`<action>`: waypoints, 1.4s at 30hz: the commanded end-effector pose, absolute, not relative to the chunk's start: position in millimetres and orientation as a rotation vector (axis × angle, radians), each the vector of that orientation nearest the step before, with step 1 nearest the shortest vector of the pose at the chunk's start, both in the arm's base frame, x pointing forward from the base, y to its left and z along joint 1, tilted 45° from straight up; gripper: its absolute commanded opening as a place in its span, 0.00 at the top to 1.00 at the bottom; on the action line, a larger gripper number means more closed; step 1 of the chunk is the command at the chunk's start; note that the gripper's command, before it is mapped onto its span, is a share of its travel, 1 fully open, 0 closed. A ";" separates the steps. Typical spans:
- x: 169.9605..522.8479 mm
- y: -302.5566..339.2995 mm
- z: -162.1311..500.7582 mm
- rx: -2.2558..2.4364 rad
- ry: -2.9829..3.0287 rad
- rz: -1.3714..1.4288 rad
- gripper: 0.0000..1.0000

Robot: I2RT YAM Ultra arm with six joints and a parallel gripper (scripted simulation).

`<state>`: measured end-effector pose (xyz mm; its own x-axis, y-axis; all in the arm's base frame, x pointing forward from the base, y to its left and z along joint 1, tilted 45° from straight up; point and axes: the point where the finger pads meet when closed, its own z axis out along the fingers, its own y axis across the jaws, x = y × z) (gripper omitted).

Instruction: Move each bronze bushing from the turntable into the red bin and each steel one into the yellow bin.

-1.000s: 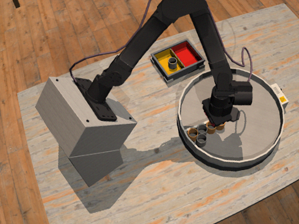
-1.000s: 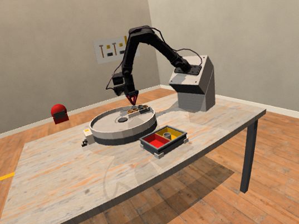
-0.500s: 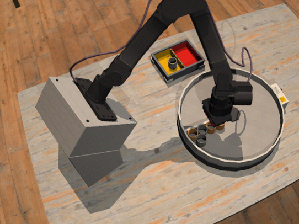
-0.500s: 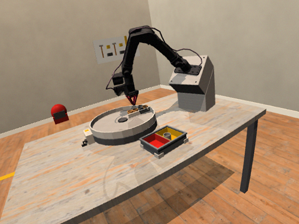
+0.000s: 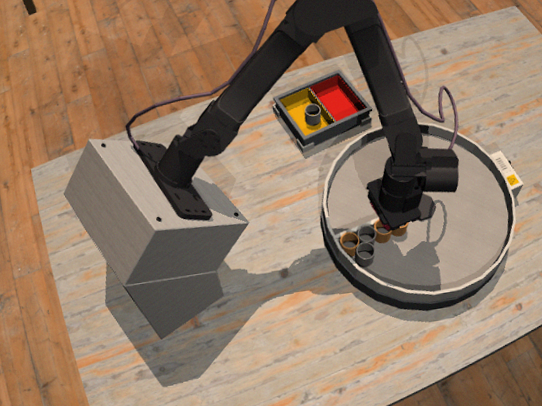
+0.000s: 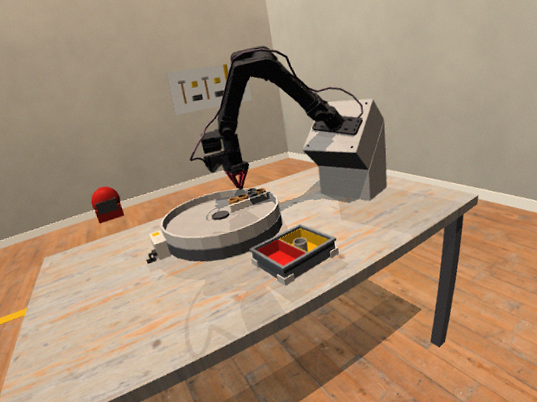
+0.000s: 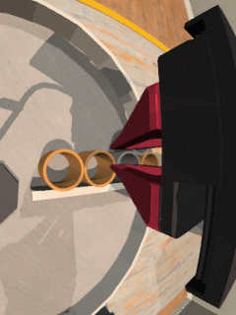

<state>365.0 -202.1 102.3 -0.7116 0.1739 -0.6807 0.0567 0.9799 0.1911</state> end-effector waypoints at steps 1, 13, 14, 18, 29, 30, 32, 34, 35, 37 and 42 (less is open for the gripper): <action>364.0 -215.1 115.8 0.164 2.330 0.175 0.86; 364.8 -215.9 119.5 0.165 2.319 0.166 0.86; 364.8 -215.9 119.5 0.165 2.319 0.166 0.86; 364.8 -215.9 119.5 0.165 2.319 0.166 0.86; 364.8 -215.9 119.5 0.165 2.319 0.166 0.86; 364.8 -215.9 119.5 0.165 2.319 0.166 0.86; 364.8 -215.9 119.5 0.165 2.319 0.166 0.86; 364.8 -215.9 119.5 0.165 2.319 0.166 0.86; 364.8 -215.9 119.5 0.165 2.319 0.166 0.86; 364.8 -215.9 119.5 0.165 2.319 0.166 0.86; 373.1 -209.0 97.5 0.171 2.349 0.187 0.86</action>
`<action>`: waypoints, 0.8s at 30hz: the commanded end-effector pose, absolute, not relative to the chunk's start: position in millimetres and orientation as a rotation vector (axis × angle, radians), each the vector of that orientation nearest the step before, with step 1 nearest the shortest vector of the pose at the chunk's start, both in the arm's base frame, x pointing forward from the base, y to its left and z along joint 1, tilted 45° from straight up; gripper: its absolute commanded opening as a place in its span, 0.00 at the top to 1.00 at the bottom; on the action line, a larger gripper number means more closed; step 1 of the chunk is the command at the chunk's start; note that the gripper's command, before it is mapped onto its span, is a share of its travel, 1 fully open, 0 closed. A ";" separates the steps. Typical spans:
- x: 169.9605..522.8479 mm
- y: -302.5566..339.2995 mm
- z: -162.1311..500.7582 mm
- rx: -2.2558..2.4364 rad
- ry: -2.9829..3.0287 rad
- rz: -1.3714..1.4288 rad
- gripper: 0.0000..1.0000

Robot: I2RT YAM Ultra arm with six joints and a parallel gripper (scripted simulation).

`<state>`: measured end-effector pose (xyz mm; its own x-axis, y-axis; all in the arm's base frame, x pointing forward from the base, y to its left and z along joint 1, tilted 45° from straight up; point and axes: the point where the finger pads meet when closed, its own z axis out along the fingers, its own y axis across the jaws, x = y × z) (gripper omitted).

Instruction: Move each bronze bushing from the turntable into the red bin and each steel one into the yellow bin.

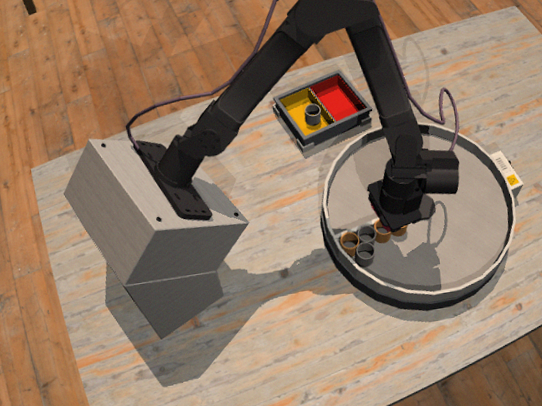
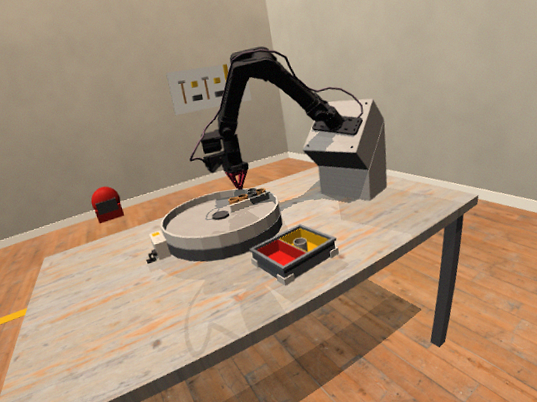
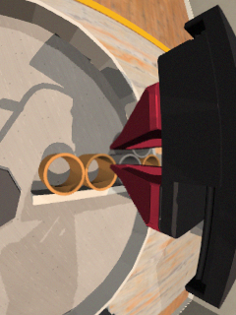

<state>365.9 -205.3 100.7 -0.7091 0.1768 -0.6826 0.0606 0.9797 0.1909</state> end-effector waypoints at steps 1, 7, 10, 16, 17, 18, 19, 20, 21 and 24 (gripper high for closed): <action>375.3 -208.1 92.8 0.173 2.353 0.188 0.86; 377.3 -215.2 100.7 0.182 2.325 0.153 0.86; 377.6 -214.7 101.0 0.181 2.324 0.156 0.86; 376.4 -213.6 97.7 0.180 2.334 0.164 0.86; 376.4 -213.6 97.7 0.180 2.334 0.164 0.86; 376.4 -213.6 97.7 0.180 2.334 0.164 0.86; 376.4 -213.6 97.7 0.180 2.334 0.164 0.86; 376.4 -213.6 97.7 0.180 2.334 0.164 0.86; 376.4 -213.6 97.7 0.180 2.334 0.164 0.86; 376.4 -213.6 97.7 0.180 2.334 0.164 0.86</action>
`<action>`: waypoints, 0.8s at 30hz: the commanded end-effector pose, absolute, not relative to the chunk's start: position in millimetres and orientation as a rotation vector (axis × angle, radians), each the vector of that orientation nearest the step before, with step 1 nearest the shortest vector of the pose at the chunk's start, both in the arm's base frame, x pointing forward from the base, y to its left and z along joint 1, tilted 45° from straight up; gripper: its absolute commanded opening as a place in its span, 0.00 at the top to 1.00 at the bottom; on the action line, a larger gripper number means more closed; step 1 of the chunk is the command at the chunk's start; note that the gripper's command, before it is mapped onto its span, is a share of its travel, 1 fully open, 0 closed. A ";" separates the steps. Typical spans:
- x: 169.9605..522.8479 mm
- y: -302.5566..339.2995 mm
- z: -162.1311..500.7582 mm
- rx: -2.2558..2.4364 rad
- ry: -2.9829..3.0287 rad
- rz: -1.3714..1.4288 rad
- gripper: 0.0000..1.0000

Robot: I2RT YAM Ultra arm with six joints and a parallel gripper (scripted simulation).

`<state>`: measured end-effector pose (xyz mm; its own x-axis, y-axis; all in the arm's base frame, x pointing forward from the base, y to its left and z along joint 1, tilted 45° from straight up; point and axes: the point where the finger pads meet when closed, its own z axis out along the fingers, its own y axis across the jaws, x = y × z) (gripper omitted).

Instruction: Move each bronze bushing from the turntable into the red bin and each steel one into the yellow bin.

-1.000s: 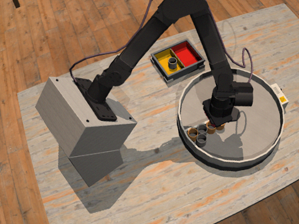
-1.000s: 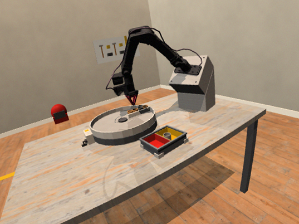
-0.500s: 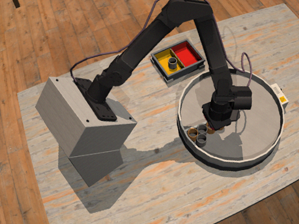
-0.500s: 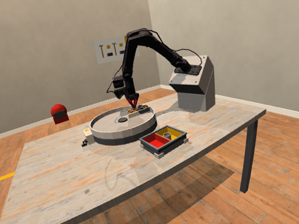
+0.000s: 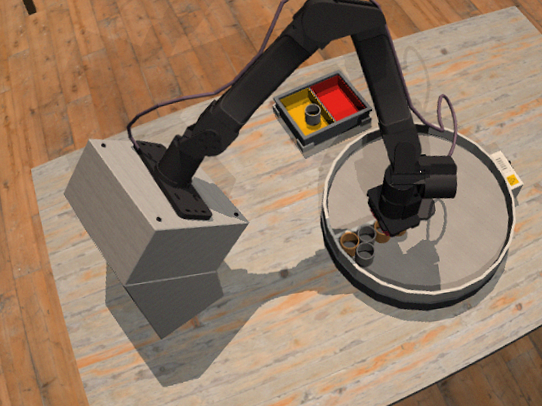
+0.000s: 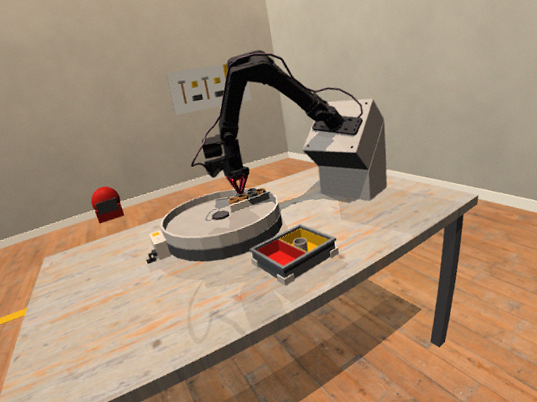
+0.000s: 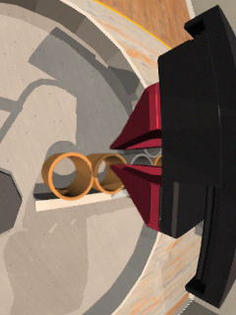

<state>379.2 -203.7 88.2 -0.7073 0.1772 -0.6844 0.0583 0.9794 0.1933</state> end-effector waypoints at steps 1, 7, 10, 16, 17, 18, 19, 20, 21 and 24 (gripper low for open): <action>376.4 -213.6 97.7 0.180 2.334 0.164 0.86; 376.4 -213.6 97.7 0.180 2.334 0.164 0.86; 376.4 -213.6 97.7 0.180 2.334 0.164 0.86; 376.3 -213.6 97.6 0.180 2.334 0.164 0.86; 376.0 -213.3 96.8 0.181 2.334 0.164 0.86; 375.5 -212.7 95.3 0.183 2.335 0.165 0.86; 374.1 -211.3 92.5 0.188 2.340 0.169 0.86; 373.1 -210.2 90.7 0.191 2.343 0.172 0.86; 373.1 -209.9 90.7 0.192 2.344 0.173 0.86; 381.1 -215.8 104.6 0.172 2.320 0.150 0.86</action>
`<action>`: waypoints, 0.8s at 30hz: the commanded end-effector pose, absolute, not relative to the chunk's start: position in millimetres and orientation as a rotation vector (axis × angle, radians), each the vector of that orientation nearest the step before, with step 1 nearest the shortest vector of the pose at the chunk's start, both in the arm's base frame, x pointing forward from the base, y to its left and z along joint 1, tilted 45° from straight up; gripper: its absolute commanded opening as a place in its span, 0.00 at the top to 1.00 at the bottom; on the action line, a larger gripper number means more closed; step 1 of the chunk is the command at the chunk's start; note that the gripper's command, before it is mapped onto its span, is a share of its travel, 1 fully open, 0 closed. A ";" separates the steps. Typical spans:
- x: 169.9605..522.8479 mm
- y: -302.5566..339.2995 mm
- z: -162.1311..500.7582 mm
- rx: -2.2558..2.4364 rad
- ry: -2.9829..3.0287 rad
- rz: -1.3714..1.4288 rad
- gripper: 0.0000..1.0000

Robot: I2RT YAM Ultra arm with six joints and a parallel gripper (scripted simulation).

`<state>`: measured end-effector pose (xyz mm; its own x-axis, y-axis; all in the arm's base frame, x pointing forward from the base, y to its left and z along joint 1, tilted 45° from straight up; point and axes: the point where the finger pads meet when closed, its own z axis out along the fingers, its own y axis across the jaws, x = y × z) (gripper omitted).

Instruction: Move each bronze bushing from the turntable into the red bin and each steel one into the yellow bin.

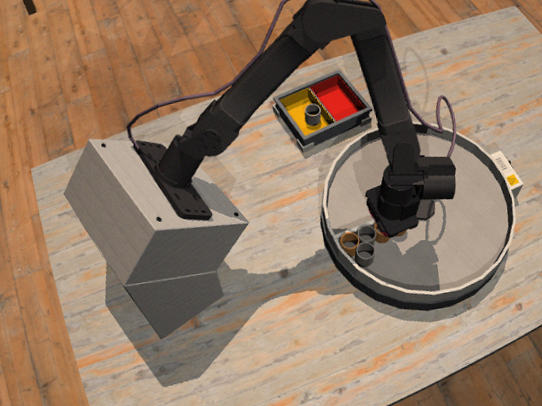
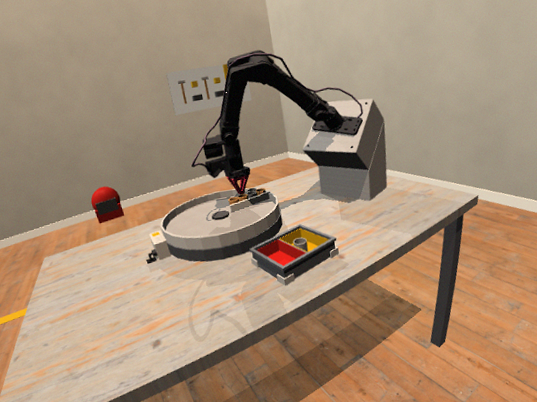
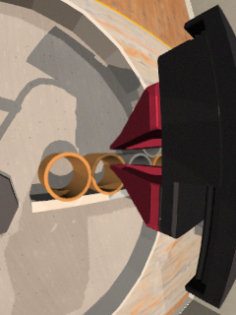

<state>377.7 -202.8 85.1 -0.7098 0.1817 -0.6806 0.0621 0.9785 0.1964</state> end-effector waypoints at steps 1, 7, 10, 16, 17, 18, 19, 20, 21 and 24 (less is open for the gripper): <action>382.1 -216.2 105.3 0.169 2.315 0.146 0.86; 381.3 -215.3 104.5 0.171 2.320 0.151 0.86; 381.3 -215.3 104.5 0.171 2.320 0.151 0.86; 381.3 -215.3 104.5 0.171 2.320 0.151 0.86; 381.3 -215.3 104.5 0.171 2.320 0.151 0.86; 381.3 -215.3 104.5 0.171 2.320 0.151 0.86; 381.3 -215.3 104.5 0.171 2.320 0.151 0.86; 381.3 -215.3 104.5 0.171 2.320 0.151 0.86; 381.3 -215.3 104.5 0.171 2.320 0.151 0.86; 381.3 -215.3 104.5 0.171 2.320 0.151 0.86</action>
